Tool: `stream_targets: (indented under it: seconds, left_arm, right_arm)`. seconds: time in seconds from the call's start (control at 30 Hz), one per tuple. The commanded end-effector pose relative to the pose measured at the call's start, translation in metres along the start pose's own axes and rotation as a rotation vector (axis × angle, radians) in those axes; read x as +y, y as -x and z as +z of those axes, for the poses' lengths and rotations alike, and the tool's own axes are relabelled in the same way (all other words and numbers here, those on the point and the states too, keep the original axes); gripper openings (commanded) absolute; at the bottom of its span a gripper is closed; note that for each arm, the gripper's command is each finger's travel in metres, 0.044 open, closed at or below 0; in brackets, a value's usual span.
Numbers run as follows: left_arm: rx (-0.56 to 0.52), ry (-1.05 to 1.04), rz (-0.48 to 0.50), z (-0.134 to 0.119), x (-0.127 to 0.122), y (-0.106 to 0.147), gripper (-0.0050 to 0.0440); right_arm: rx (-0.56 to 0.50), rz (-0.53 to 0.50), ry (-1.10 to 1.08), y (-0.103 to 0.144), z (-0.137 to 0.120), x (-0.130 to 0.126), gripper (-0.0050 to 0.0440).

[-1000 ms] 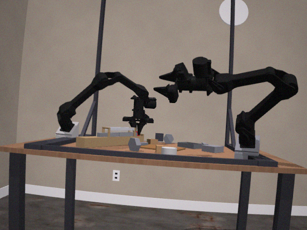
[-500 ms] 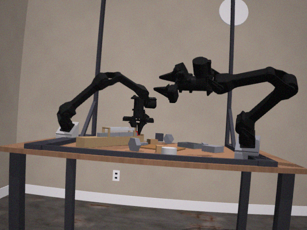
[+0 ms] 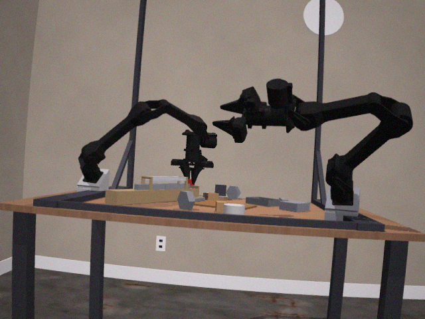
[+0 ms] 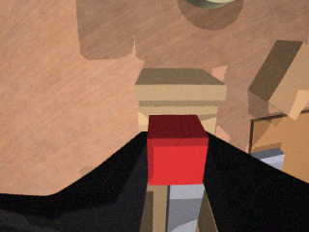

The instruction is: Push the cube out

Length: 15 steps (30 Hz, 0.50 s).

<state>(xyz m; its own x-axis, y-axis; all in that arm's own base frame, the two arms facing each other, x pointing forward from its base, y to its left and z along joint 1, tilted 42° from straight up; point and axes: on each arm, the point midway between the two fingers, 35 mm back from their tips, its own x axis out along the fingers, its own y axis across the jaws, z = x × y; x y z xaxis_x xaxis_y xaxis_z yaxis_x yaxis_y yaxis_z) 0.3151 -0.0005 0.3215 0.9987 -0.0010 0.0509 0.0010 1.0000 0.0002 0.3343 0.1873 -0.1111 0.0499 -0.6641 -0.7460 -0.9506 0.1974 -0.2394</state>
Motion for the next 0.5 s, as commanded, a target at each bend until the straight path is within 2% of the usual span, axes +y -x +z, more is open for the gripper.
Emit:
stream_targets:
  seconds: [0.0,0.33,0.47]
  left_arm:
    - [-0.011,0.004,-0.003,0.005,-0.001,0.001,0.0400]
    - [-0.011,0.004,-0.003,0.005,-0.001,0.001,0.0400]
    - [-0.011,0.004,-0.003,0.005,-0.001,0.001,0.0400]
  right_arm:
    - [-0.029,-0.009,-0.020,0.014,0.001,-0.007,0.0000]
    - [-0.035,-0.011,-0.022,0.036,-0.002,-0.010,0.0000]
    - [-0.045,-0.013,-0.028,0.063,-0.006,-0.013,0.0000]
